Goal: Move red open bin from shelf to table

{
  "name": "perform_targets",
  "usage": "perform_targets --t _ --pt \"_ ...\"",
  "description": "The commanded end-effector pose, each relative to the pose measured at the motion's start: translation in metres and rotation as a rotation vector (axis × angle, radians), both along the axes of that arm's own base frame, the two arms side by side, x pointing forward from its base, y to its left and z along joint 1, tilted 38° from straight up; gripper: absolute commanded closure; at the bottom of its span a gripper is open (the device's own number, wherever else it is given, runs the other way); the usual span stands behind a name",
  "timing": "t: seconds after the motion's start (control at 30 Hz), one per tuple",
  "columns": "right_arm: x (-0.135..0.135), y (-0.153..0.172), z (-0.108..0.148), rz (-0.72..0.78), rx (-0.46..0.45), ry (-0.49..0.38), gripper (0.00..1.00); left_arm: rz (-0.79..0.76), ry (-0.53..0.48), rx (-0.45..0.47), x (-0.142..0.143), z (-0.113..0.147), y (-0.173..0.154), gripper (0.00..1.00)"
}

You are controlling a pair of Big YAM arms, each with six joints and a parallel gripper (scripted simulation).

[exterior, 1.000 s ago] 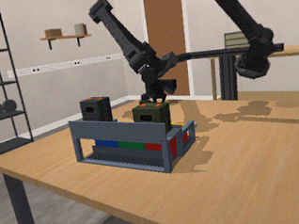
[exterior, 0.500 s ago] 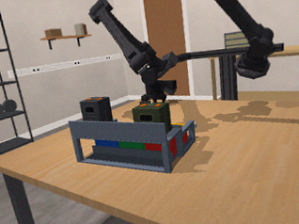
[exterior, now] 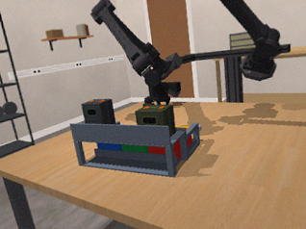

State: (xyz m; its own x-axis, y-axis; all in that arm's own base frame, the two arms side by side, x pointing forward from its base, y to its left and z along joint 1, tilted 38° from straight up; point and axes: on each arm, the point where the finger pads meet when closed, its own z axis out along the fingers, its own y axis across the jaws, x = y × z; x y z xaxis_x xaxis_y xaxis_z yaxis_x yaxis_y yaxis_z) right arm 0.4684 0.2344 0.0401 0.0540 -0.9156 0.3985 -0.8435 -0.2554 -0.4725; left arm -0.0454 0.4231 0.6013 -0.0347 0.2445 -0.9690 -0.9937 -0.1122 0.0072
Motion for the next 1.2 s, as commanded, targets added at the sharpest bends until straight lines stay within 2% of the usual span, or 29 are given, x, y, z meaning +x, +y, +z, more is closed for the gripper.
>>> perform_targets --t 0.0,0.6,0.63,1.17 --pt "0.0136 0.0095 0.0141 0.006 0.031 -0.037 0.0 0.006 -0.001 0.052 -0.003 0.0375 -0.0141 0.0" --pt "0.0166 0.0123 0.0197 0.006 0.039 -0.047 0.0 0.006 -0.001 0.052 -0.003 0.0375 -0.0141 0.0" --pt "0.0167 0.0123 0.0199 0.006 0.039 -0.048 1.0 0.006 -0.001 0.052 -0.003 0.0375 -0.0141 0.0" --pt "0.0085 0.016 0.0193 0.014 0.027 -0.039 1.0 0.006 -0.001 0.052 -0.003 0.0375 -0.0141 0.0"
